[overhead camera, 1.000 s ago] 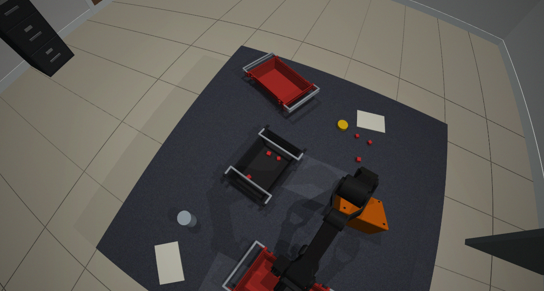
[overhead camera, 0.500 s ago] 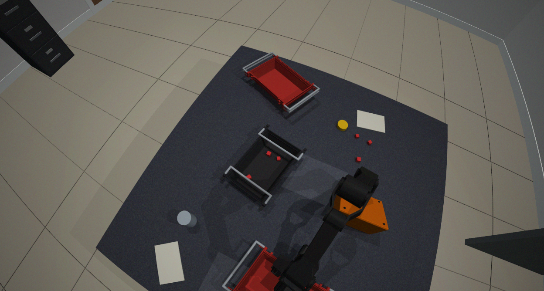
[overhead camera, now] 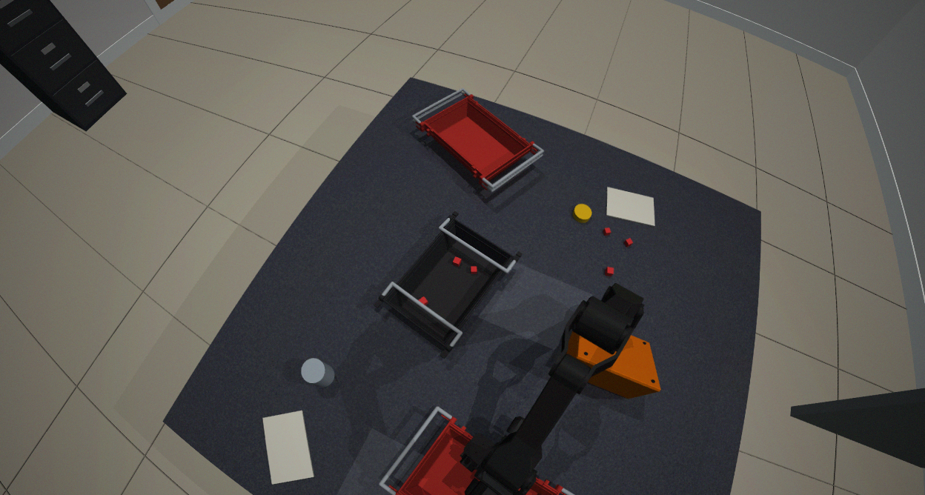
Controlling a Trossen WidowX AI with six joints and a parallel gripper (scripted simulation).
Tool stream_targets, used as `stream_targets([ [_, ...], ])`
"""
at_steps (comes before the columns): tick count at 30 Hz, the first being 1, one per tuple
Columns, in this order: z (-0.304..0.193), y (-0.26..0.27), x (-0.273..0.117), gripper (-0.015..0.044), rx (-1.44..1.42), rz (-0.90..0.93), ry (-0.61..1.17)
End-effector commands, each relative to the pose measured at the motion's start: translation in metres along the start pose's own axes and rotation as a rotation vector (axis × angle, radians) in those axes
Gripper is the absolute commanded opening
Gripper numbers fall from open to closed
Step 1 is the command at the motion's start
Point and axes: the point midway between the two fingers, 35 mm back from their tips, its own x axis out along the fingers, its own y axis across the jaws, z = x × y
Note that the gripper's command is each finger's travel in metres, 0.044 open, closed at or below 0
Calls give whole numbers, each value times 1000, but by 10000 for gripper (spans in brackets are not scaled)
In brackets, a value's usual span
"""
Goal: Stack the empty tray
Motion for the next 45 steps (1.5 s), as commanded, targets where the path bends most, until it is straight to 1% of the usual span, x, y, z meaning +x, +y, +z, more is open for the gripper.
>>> stream_targets([
  [1, 0, -2, 1, 108, -4, -8, -3],
  [13, 0, -2, 1, 28, -4, -8, -3],
  [16, 1, -1, -6, 8, -4, -8, -3],
  [18, 1, 0, -16, 0, -5, -7, -3],
  [26, 0, 0, -74, 0, -5, -7, -2],
  [33, 0, 0, -88, 0, -5, -7, -2],
  [45, 0, 1, -151, 0, -6, -7, -1],
])
